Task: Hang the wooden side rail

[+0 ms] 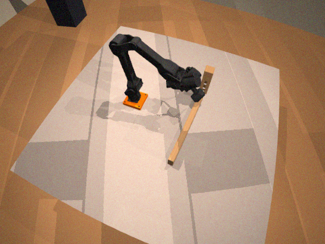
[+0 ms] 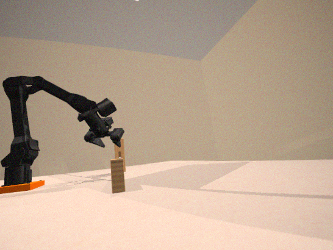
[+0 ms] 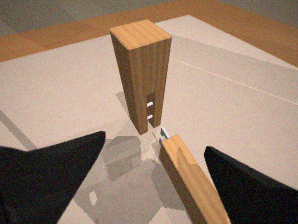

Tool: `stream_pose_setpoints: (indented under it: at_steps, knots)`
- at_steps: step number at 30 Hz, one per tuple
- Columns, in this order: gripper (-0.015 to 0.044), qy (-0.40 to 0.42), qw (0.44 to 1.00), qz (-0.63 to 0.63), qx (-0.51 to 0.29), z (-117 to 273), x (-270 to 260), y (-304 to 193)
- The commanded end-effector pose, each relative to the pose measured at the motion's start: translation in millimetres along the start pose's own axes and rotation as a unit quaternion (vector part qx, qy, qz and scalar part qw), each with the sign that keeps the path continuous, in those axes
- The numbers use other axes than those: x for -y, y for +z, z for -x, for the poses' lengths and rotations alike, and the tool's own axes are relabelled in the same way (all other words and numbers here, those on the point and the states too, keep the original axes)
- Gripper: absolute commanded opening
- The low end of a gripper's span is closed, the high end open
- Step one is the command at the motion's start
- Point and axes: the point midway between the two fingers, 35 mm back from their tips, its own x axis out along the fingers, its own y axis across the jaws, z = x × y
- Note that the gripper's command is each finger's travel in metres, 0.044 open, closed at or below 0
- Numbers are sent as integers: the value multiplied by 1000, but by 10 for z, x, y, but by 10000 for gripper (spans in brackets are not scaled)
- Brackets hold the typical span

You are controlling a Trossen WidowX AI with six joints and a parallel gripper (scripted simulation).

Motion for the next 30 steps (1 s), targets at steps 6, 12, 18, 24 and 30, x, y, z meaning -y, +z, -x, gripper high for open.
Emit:
stream_pose_setpoints:
  at_steps: [6,12,18,24,30]
  knots:
    - [440,2,1000,3,2,6,1,16]
    - [440,-5,997,-73,-20,-7,54,34]
    - [440,-31,965,-250,-70,-29,168,71]
    - [440,-74,900,-414,-112,-37,264,98]
    - [440,-130,808,-557,-142,-30,344,118]
